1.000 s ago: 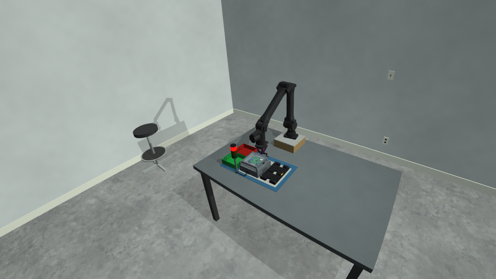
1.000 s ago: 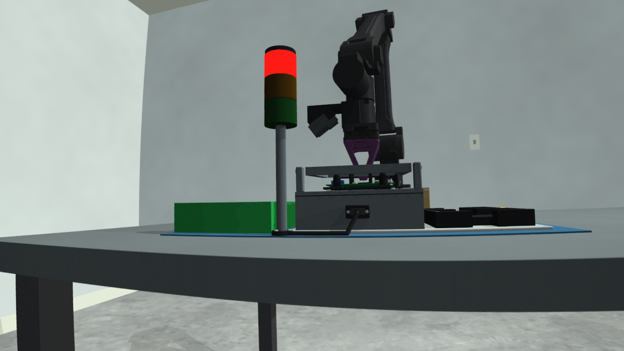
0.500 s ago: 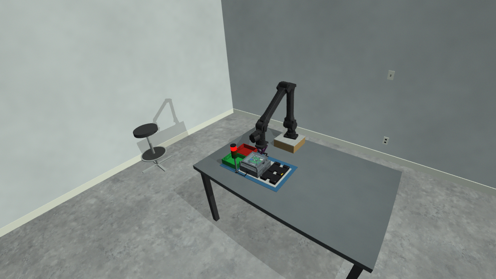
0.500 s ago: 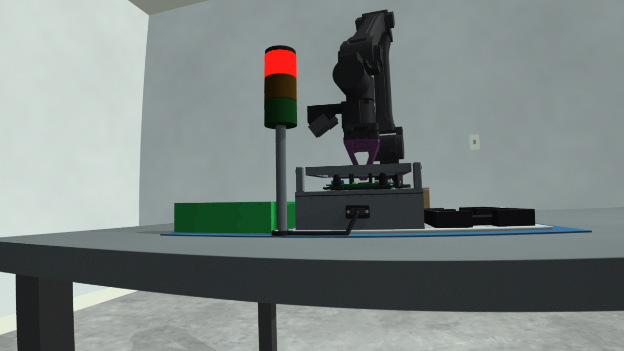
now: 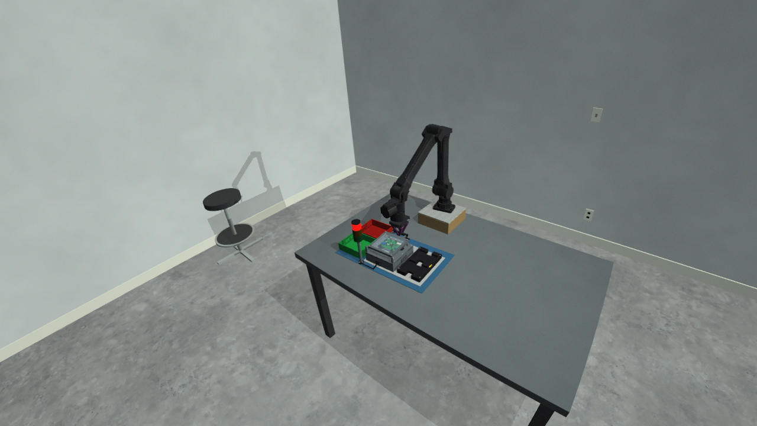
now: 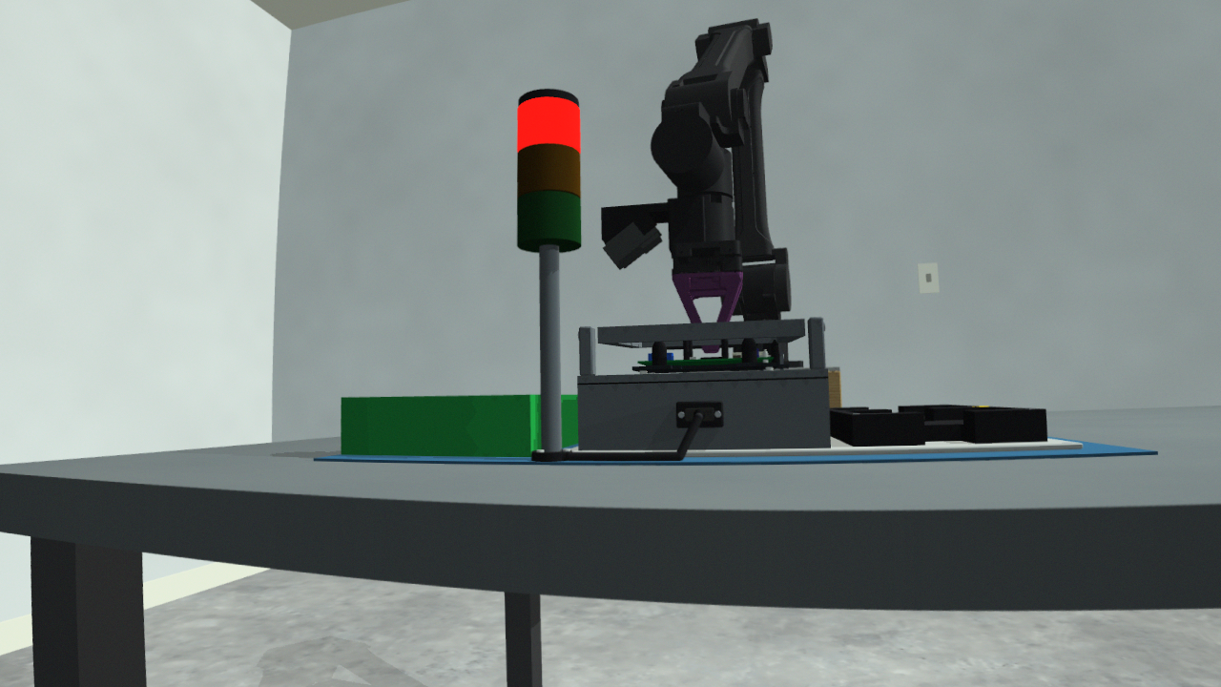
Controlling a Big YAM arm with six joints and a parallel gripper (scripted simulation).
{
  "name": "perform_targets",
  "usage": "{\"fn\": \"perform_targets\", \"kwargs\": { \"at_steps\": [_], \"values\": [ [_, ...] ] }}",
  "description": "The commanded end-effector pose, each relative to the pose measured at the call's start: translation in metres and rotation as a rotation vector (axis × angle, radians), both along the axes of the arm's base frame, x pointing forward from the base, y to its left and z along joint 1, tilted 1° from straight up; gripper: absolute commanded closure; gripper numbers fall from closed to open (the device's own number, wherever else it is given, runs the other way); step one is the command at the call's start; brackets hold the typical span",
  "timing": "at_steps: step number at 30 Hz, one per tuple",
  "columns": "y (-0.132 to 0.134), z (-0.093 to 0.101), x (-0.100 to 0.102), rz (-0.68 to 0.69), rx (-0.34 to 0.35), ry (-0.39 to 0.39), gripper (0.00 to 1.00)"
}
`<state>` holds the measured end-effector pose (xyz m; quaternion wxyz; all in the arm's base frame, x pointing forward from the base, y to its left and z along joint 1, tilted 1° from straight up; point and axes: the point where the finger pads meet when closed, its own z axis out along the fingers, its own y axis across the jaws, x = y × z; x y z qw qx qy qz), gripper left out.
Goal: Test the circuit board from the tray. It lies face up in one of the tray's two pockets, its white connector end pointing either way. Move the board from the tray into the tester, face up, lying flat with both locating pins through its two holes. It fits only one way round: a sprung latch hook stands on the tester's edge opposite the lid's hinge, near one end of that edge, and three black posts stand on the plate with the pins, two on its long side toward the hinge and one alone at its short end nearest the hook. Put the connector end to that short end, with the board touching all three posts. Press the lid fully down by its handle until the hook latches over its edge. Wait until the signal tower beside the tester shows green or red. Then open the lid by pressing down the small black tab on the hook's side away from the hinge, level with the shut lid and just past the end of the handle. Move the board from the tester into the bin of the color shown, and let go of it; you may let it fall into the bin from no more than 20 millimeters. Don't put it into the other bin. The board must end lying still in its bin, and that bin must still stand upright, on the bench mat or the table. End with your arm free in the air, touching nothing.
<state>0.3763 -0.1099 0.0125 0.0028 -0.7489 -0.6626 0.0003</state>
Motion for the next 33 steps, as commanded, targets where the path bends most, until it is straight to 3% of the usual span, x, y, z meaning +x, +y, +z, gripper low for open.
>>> {"fn": "perform_targets", "kwargs": {
  "at_steps": [1,20,21,33],
  "values": [
    [-0.0056,-0.0035,0.0033,0.002,-0.003,-0.001,0.74],
    [-0.0056,-0.0035,0.0033,0.002,-0.003,-0.001,0.74],
    [-0.0056,-0.0035,0.0033,0.002,-0.003,-0.001,1.0],
    [-0.007,-0.0011,0.0086,0.002,-0.006,-0.014,1.0]
  ]
}}
